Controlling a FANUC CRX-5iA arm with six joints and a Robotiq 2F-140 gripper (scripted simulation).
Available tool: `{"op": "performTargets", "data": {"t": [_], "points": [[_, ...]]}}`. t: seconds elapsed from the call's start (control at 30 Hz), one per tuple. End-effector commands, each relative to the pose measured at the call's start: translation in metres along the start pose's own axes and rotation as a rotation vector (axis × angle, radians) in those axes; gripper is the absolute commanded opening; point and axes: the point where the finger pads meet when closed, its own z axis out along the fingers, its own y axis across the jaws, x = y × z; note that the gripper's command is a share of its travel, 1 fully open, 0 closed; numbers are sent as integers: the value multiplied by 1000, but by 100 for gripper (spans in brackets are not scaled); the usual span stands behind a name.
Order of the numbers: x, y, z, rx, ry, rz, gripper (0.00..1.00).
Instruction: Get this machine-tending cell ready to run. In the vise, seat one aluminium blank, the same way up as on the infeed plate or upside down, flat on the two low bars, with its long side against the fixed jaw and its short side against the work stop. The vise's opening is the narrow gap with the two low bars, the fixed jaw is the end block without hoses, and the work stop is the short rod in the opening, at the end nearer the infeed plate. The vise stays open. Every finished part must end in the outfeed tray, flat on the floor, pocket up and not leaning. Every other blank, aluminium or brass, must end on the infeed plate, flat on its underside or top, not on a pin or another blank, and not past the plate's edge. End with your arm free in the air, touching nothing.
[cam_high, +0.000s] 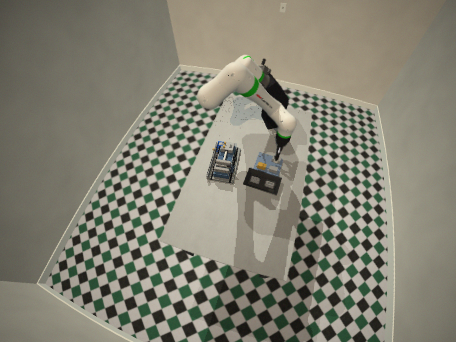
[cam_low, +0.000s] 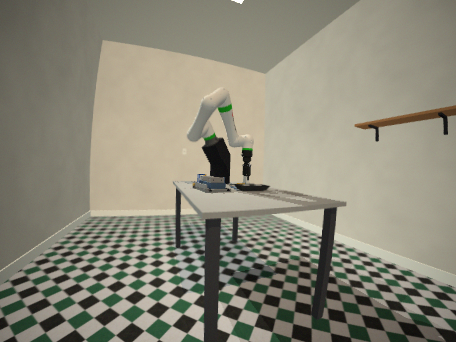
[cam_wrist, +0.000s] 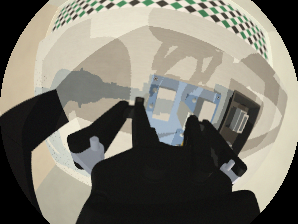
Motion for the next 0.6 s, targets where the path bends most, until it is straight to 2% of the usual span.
{"op": "performTargets", "data": {"t": [0.0, 0.2, 0.23, 0.57], "points": [[0, 0, 0, 0, 0, 0, 40], [0, 0, 0, 0, 0, 0, 40], [0, 0, 0, 0, 0, 0, 0], [0, 0, 0, 0, 0, 0, 0]]}}
